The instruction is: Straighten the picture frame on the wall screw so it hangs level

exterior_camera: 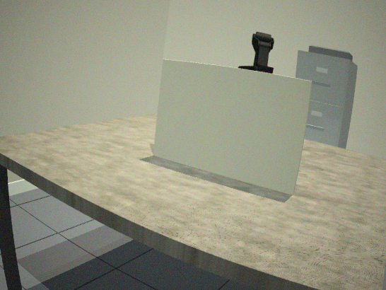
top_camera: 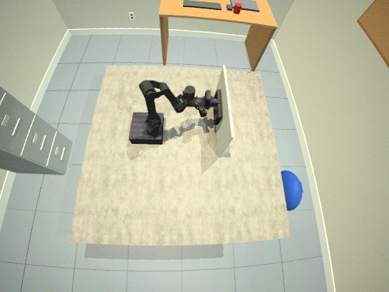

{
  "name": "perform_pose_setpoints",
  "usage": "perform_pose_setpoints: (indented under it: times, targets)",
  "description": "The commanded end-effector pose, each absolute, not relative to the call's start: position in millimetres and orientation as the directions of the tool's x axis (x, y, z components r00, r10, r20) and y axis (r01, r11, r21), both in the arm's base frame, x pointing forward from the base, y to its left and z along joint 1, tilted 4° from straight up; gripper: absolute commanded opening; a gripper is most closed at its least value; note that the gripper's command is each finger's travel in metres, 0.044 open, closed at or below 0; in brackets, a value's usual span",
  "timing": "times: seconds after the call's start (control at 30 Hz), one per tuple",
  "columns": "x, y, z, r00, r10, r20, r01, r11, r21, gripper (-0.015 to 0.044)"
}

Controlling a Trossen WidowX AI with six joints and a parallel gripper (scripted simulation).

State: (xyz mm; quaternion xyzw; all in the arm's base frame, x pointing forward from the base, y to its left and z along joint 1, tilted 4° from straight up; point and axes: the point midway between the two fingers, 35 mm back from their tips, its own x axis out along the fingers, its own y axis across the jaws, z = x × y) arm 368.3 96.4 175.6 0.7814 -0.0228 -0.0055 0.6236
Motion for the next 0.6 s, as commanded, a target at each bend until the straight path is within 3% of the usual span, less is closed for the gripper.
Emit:
perform_pose_setpoints:
  times: [0.0,0.57]
  targets:
    - [368.4,96.4,174.2,0.999,-0.047,0.022,-0.032,-0.227,0.973,0.0000]
    - [368.5,98.0,169.3,0.999,-0.047,0.022,-0.032,-0.226,0.974,0.0000]
